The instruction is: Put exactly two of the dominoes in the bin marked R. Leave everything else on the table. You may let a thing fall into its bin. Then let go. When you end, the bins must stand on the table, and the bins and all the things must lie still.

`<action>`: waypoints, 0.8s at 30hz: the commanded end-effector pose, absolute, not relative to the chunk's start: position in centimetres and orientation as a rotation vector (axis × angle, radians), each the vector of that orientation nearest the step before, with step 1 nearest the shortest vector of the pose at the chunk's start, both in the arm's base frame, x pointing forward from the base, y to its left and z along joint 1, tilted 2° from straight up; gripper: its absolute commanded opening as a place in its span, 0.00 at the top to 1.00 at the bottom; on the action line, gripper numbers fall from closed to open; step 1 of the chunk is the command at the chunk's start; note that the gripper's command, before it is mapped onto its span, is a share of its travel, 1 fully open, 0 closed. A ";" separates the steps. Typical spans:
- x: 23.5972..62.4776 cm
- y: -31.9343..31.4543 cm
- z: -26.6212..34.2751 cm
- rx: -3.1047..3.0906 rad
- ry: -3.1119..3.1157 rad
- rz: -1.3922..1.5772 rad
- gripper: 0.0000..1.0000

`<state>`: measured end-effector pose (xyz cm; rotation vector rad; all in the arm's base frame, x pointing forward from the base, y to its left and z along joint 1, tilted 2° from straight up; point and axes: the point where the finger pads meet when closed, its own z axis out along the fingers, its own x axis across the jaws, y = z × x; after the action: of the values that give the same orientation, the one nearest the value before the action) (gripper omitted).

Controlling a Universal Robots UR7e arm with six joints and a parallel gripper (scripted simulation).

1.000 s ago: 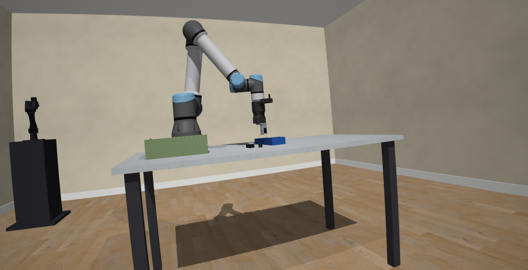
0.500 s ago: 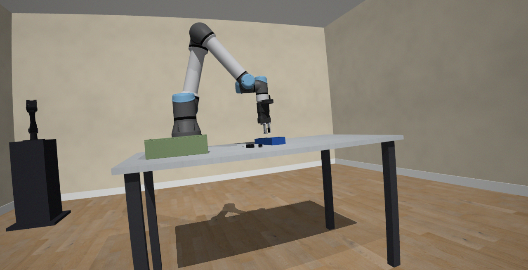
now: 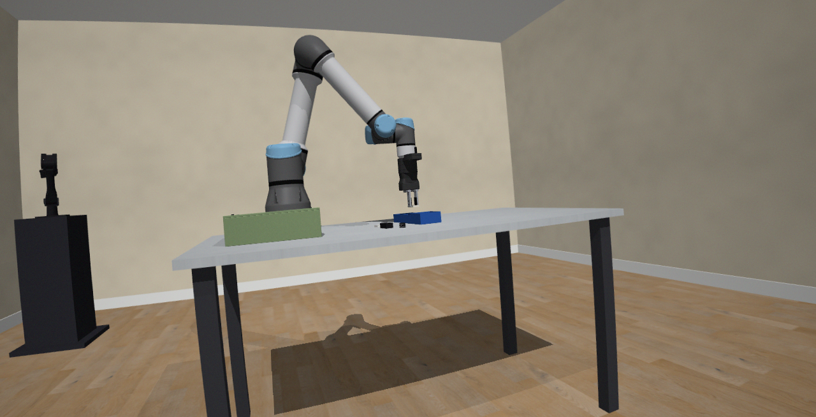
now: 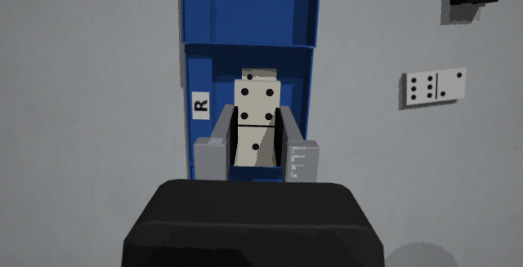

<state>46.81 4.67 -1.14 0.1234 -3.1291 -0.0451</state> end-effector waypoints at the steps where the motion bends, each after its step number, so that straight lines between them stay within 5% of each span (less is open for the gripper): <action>1: 46.7 4.5 -1.1 0.122 -3.131 -0.044 0.51; 24: 46.7 4.5 -2.3 0.122 -3.131 -0.044 0.51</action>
<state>46.61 4.50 -1.80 0.1216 -3.1289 -0.0447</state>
